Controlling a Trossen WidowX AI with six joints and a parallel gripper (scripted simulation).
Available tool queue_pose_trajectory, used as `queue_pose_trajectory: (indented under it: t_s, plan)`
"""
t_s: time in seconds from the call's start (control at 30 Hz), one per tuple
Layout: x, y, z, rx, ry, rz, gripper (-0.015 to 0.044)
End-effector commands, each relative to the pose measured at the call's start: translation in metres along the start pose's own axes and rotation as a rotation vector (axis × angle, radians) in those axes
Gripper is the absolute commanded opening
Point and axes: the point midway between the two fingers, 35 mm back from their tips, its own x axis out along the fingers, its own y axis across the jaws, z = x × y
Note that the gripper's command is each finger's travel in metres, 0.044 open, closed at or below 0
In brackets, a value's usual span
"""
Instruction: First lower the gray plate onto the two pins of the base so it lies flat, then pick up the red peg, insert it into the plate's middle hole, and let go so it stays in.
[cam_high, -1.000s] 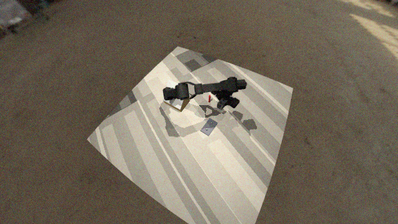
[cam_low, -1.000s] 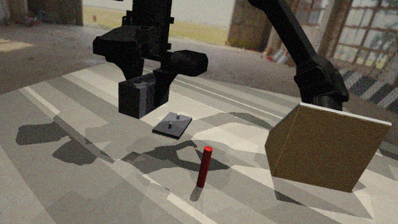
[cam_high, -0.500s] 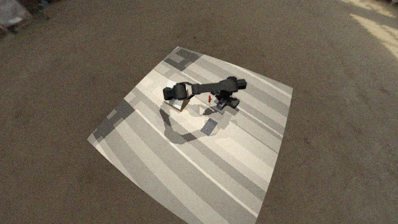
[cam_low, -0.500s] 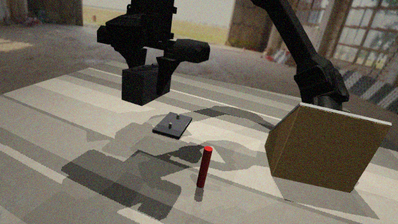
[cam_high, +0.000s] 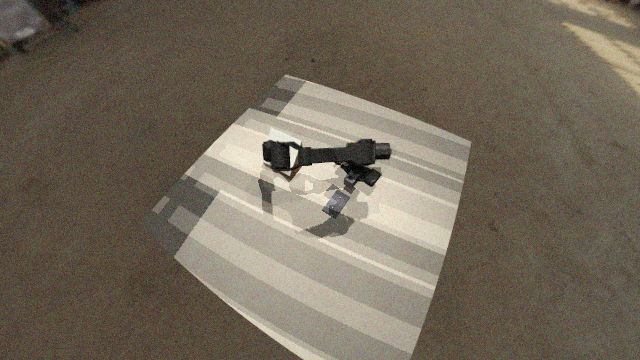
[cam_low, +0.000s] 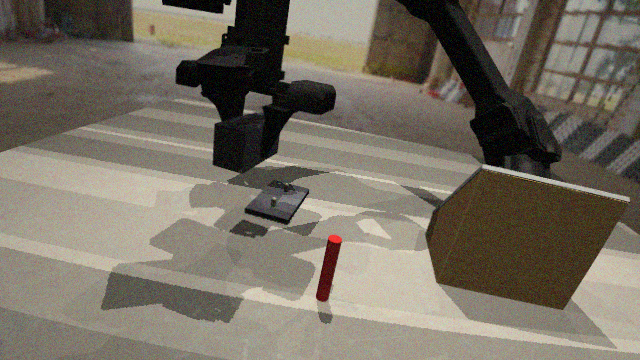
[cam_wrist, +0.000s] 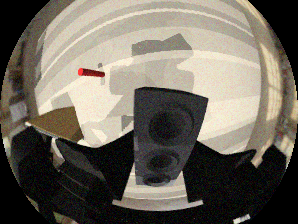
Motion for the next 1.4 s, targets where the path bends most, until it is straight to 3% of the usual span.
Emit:
queue_pose_trajectory:
  t_s: [0.0, 1.0, 1.37]
  plan:
    - [0.005, -0.001, -0.012, -0.011, 0.002, -0.003, 0.0]
    - [0.05, 0.011, -0.099, -0.074, 0.025, -0.002, 0.0]
    - [0.051, 0.011, -0.101, -0.075, 0.026, -0.002, 0.0]
